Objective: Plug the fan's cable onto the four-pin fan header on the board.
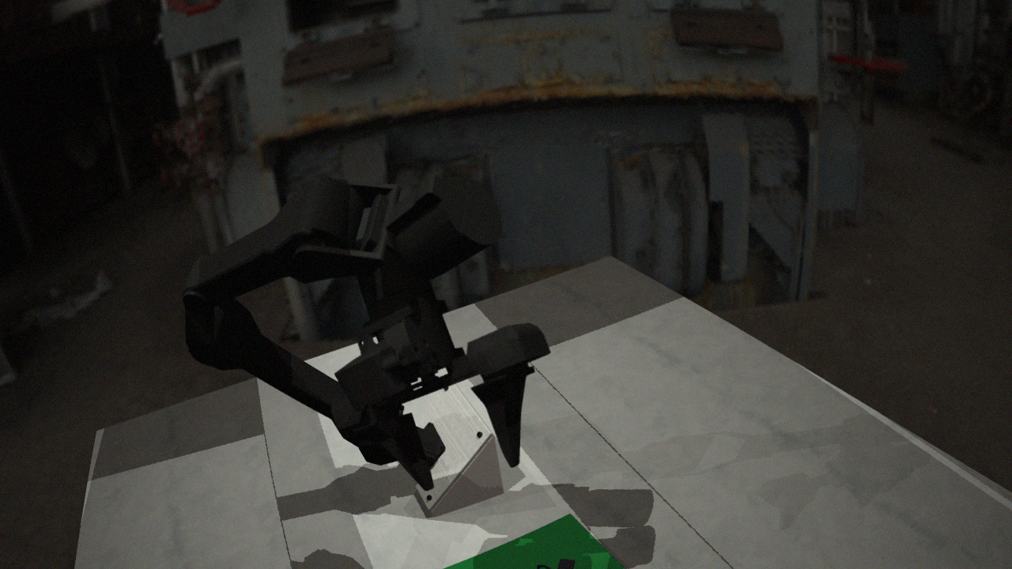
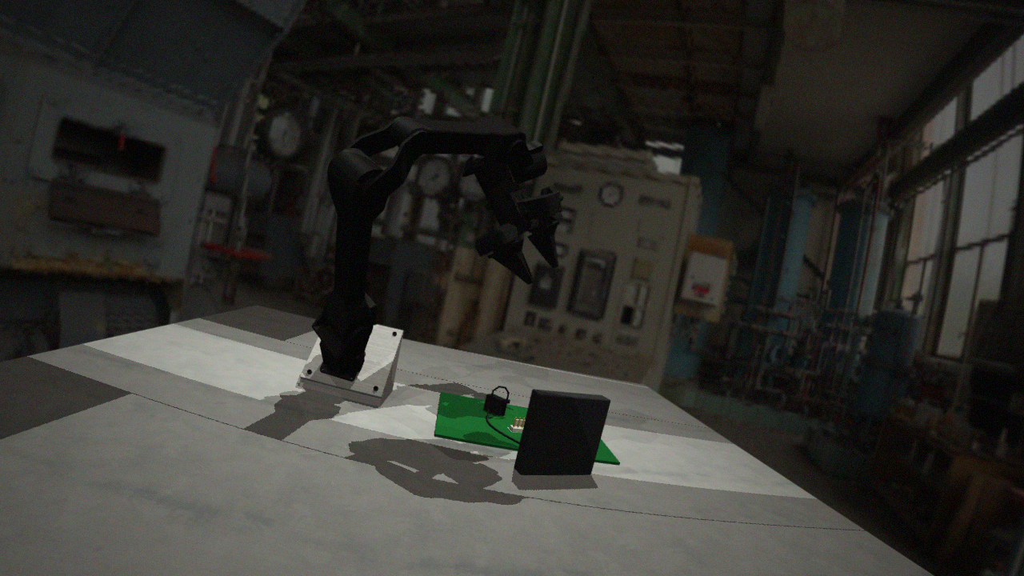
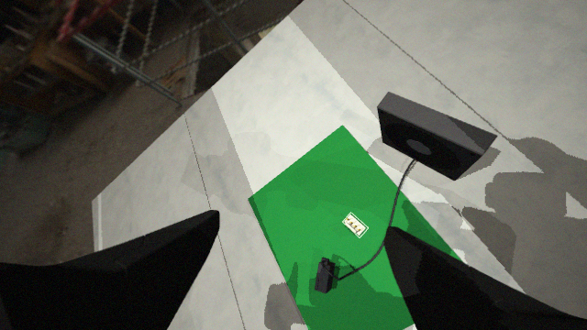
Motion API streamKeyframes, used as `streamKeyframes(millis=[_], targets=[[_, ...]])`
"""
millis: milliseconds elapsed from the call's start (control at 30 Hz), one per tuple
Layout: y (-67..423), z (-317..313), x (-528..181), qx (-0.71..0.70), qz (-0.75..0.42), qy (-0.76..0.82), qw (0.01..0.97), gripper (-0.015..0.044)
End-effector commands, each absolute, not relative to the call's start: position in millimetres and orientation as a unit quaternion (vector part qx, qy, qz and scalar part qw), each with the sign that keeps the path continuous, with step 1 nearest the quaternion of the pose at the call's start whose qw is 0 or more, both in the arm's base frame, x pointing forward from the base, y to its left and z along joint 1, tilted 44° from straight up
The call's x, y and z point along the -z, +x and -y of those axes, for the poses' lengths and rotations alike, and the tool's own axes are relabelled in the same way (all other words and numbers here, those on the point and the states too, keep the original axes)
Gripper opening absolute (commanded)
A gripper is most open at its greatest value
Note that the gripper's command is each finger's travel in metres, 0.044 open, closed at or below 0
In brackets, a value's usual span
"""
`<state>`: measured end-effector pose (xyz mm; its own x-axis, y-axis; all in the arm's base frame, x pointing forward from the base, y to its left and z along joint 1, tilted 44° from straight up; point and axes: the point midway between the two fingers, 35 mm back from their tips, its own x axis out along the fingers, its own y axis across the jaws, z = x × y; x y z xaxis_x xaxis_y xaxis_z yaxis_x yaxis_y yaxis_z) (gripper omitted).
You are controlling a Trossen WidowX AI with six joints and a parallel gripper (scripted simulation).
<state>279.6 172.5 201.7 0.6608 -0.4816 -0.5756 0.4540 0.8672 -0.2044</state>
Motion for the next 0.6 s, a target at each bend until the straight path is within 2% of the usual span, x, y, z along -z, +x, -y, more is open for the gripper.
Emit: streamKeyframes(millis=[0, 133, 200, 467, 567], targets=[[279.6, -172.5, -201.7, 0.257, -0.322, -0.021, 0.911, 0.0426], [280.3, -172.2, -199.2, 0.259, -0.327, -0.022, 0.909, 0.044], [285.7, -169.2, -179.4, 0.28, -0.364, -0.022, 0.888, 0.044], [294.9, -137.4, -61.7, 0.424, -0.573, 0.016, 0.701, 0.044], [292.5, -131.0, -42.7, 0.451, -0.604, 0.03, 0.657, 0.044]])
